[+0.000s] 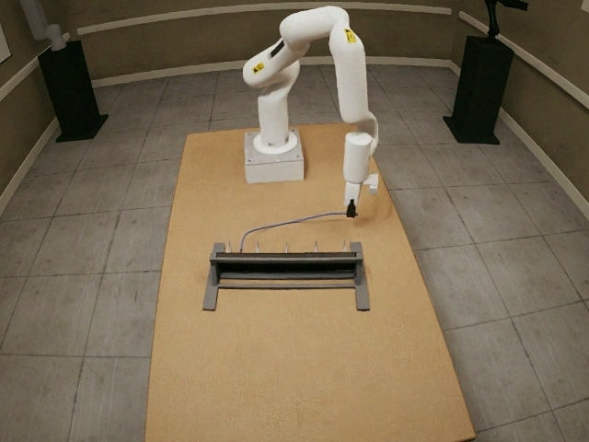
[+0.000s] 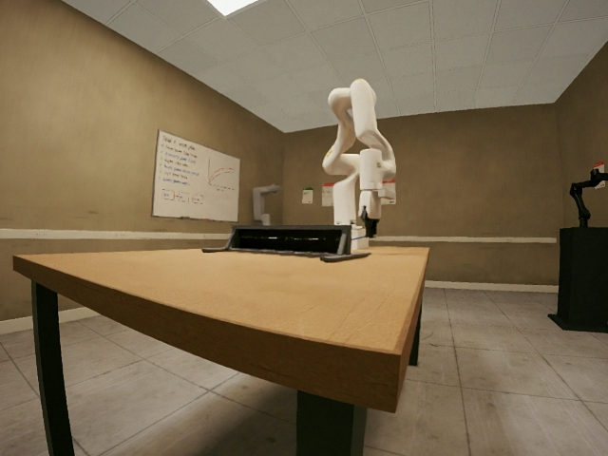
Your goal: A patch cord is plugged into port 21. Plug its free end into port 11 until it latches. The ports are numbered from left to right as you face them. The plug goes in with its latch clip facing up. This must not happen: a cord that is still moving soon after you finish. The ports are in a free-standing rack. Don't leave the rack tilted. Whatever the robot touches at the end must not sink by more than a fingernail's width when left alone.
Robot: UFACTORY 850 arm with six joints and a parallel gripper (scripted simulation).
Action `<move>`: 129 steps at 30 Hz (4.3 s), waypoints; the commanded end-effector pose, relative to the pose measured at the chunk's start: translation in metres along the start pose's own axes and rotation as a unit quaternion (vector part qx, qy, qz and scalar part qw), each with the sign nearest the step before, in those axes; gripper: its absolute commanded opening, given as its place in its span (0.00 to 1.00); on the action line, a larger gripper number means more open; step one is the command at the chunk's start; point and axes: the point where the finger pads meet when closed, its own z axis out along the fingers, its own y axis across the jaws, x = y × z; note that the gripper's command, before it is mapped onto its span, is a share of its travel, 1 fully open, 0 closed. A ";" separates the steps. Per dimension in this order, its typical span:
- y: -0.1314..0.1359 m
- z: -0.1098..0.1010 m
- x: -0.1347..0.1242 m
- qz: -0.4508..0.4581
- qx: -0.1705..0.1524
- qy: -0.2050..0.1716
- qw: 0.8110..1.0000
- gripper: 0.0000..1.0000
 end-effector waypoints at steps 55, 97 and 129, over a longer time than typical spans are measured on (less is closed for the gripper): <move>0.101 -0.026 -0.104 0.398 -0.041 -0.040 0.916 0.00; 0.168 -0.042 -0.175 0.631 -0.064 -0.064 0.771 0.00; 0.171 -0.040 -0.175 0.634 -0.064 -0.065 0.768 0.00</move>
